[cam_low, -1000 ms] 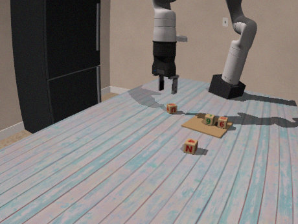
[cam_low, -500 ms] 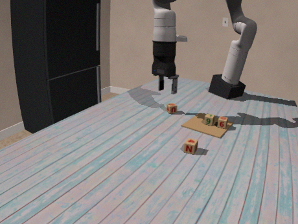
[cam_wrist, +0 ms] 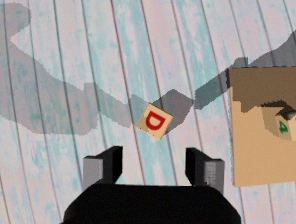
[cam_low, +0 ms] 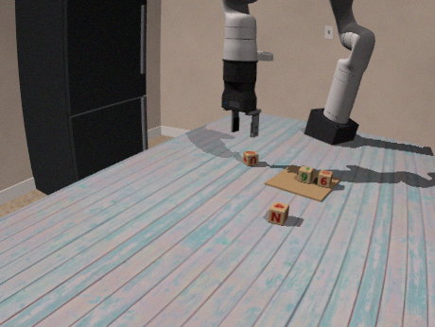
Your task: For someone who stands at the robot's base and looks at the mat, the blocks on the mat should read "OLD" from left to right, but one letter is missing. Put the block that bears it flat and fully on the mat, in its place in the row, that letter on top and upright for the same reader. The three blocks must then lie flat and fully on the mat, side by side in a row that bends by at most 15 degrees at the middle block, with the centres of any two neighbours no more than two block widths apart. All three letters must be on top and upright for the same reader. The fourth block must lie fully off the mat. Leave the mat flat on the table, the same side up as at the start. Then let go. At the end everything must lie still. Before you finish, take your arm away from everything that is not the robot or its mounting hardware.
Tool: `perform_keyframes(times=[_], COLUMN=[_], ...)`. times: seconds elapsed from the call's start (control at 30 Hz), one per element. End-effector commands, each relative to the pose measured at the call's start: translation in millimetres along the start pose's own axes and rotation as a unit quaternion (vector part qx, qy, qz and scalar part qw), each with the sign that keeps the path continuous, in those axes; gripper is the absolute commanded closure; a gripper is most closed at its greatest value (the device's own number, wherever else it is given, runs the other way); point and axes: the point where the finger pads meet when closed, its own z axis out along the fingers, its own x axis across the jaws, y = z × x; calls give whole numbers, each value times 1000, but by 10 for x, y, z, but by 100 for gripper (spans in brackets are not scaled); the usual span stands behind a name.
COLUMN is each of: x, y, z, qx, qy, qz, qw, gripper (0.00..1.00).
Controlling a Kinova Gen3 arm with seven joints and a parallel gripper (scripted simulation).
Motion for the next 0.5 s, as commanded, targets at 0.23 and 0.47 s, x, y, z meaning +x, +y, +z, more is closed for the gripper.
perform_keyframes(times=[0.23, 0.47], x=[-12, -14], y=[1, -108], z=[-9, -145], qx=[0, 3], qy=[1, 0], qz=[4, 67], qw=[1000, 998], gripper=[0, 0])
